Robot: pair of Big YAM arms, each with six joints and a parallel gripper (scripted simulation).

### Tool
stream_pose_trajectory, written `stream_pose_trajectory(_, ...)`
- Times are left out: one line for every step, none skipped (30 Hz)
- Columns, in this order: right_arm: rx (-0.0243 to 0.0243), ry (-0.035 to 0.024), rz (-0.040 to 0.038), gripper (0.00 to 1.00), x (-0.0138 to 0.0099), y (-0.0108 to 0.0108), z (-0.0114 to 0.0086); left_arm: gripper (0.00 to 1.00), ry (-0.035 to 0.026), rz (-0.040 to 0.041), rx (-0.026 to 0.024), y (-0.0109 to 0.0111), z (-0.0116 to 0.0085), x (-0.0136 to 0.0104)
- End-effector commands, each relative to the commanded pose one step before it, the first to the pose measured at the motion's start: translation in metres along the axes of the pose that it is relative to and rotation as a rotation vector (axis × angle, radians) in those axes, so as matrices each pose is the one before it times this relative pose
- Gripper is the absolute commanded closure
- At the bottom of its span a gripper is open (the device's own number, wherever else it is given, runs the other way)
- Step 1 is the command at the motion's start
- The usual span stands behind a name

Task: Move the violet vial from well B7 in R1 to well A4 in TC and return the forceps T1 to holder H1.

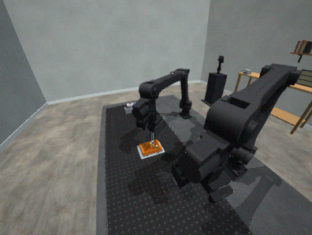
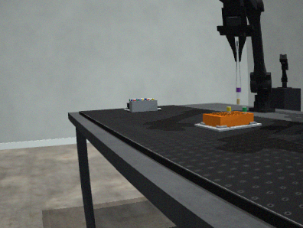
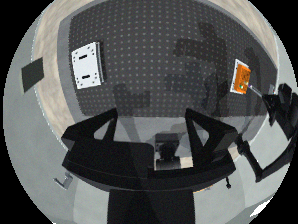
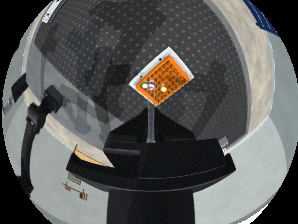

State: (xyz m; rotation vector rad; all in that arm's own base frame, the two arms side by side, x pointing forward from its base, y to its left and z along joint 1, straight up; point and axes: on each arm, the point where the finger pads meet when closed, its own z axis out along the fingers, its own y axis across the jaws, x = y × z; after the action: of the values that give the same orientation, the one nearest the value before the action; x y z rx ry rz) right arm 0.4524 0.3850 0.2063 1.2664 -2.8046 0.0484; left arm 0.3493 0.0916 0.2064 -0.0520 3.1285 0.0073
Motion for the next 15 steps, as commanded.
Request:
stream_pose_trajectory(0.01538,-0.08786,0.00633,0.91,-0.00433,-0.00289,-0.04308,0.0,0.02658,0.01958,0.00944,-0.00442,0.0083,0.00089)
stream_pose_trajectory(-0.00022,0.00199,0.0,0.91,0.00048,0.00006,0.00012,0.0,0.0,0.0,0.0,0.0,0.0,0.0)
stream_pose_trajectory(0.00054,-0.00011,0.00003,0.91,0.00002,-0.0001,-0.00065,0.0,0.0,0.0,0.0,0.0,0.0,0.0)
stream_pose_trajectory(0.00029,0.00141,0.00002,0.91,0.00035,-0.00004,-0.00005,0.0,0.0,0.0,0.0,0.0,0.0,0.0)
stream_pose_trajectory(0.0,0.00056,0.00001,0.91,0.00017,0.0,-0.00035,0.0,0.0,0.0,0.0,0.0,0.0,0.0)
stream_pose_trajectory(-0.00008,0.0009,0.0,0.91,0.00023,0.00002,-0.00012,0.0,0.0,0.0,0.0,0.0,0.0,0.0)
stream_pose_trajectory(0.00037,0.00009,0.00003,0.91,0.00005,-0.00007,-0.00045,0.0,0.0,0.0,0.0,0.0,0.0,0.0)
stream_pose_trajectory(0.0005,-0.00072,0.00004,0.91,-0.00012,-0.0001,-0.00079,0.0,0.0,0.0,0.0,0.0,0.0,0.0)
stream_pose_trajectory(0.00017,-0.00027,0.00002,0.91,-0.00003,-0.00003,-0.00042,0.0,0.0,0.0,0.0,0.0,0.0,0.0)
stream_pose_trajectory(-0.00005,0.00069,0.00001,0.91,0.00015,0.00002,0.00017,0.0,0.0,0.0,0.0,0.0,0.0,0.0)
stream_pose_trajectory(0.00013,0.00079,0.00001,0.91,0.00017,-0.00001,0.00019,0.0,0.0,0.0,0.0,0.0,0.0,0.0)
stream_pose_trajectory(0.0004,-0.00059,0.00003,0.91,-0.00012,-0.00008,-0.00033,0.0,0.0,0.0,0.0,0.0,0.0,0.0)
stream_pose_trajectory(0.00036,-0.00146,0.00004,0.91,-0.00031,-0.00008,-0.00066,0.0,0.0,0.0,0.0,0.0,0.0,0.0)
stream_pose_trajectory(0.0,0.0,0.0,0.91,0.0,0.0,0.0,0.0,0.0,0.0,0.0,0.0,0.0,0.0)
stream_pose_trajectory(0.0,0.0,0.0,0.91,0.0,0.0,0.0,0.0,0.0,0.0,0.0,0.0,0.0,0.0)
